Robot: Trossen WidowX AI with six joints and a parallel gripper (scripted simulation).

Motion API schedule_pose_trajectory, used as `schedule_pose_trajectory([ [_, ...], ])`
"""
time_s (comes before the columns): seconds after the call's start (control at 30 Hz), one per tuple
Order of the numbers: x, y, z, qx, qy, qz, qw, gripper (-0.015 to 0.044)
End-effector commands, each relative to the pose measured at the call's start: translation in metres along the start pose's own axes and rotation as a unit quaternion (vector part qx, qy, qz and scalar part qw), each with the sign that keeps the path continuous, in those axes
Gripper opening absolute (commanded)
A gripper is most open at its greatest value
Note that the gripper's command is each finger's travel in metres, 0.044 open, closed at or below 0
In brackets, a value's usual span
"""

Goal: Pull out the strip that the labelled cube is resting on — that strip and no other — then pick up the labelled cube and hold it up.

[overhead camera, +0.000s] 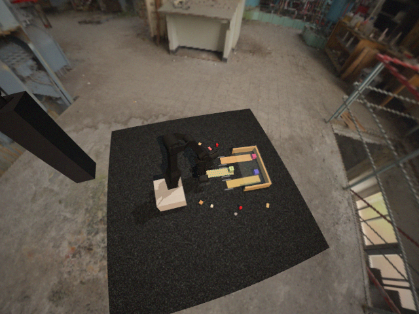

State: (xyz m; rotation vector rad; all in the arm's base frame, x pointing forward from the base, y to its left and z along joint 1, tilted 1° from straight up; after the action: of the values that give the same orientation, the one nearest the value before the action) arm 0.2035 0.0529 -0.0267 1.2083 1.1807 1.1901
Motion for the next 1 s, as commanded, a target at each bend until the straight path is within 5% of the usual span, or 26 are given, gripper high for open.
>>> schedule_pose_trajectory([
  [0.0,0.002,0.025,0.006,-0.007,0.0,0.004,1.0,0.0],
  [0.1,0.002,0.027,0.006,-0.007,0.0,0.004,1.0,0.0],
  [0.67,-0.008,0.036,0.083,-0.009,-0.031,0.004,0.999,0.044],
  [0.97,-0.013,0.042,0.123,-0.011,-0.031,0.004,0.999,0.044],
])
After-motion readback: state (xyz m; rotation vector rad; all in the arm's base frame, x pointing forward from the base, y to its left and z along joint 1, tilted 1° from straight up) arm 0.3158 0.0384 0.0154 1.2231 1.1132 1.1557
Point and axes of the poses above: the point midway between the two fingers, 35 mm back from their tips, its own y axis back along the fingers, its own x axis across the jaws, z = x × y, the point moved 2 cm from there along y, back along the fingers, and after that the axes turned 5 degrees about y, right-handed, at the moved point
